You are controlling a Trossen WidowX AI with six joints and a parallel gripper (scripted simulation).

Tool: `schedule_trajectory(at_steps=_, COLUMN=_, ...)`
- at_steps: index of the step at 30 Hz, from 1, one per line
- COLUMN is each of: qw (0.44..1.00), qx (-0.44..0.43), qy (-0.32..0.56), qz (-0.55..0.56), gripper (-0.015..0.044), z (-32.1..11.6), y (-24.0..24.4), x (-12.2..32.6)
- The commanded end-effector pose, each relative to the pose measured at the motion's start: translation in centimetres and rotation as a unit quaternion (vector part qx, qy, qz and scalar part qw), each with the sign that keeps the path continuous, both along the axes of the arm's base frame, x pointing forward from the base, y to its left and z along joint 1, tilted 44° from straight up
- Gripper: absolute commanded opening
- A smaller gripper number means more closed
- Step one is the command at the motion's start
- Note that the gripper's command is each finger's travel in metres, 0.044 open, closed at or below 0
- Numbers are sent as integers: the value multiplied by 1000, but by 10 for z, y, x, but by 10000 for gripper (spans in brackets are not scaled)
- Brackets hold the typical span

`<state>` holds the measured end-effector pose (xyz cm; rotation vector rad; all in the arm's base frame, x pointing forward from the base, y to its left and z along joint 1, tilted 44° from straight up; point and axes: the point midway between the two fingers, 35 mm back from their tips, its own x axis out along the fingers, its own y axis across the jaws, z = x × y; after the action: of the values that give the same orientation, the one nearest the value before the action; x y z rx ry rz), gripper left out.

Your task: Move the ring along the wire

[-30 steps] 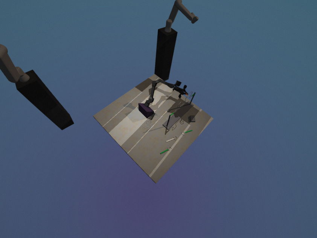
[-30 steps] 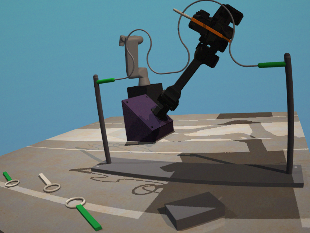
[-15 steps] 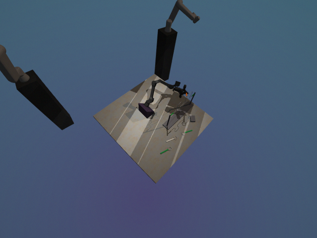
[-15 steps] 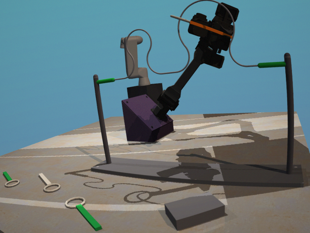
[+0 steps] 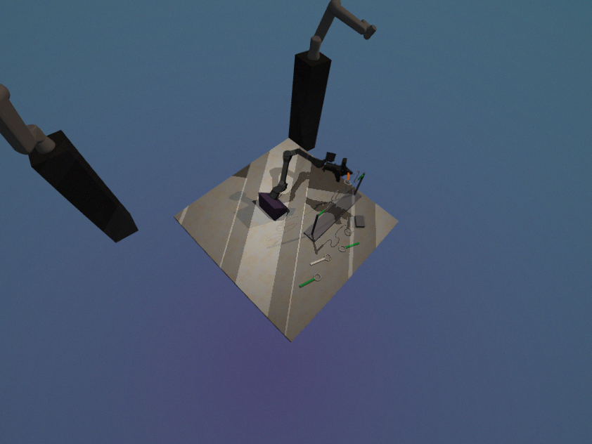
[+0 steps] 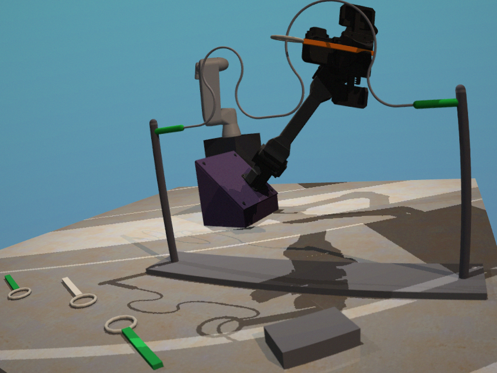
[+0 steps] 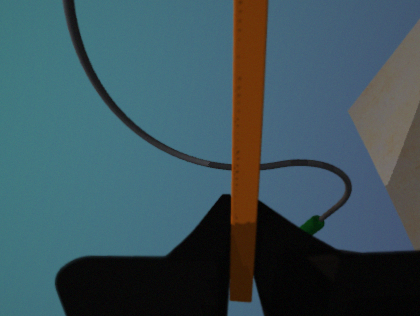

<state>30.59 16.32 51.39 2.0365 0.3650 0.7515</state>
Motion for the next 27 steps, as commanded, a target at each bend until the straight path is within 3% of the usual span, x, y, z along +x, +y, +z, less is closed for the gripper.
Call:
schedule_trajectory(at_steps=1, qw=999, qx=34, qy=7, qz=0, gripper=-150, z=1, y=-2, x=1)
schedule_trajectory(at_steps=27, qw=976, qx=213, qy=36, qz=8, gripper=-150, z=10, y=-11, x=1)
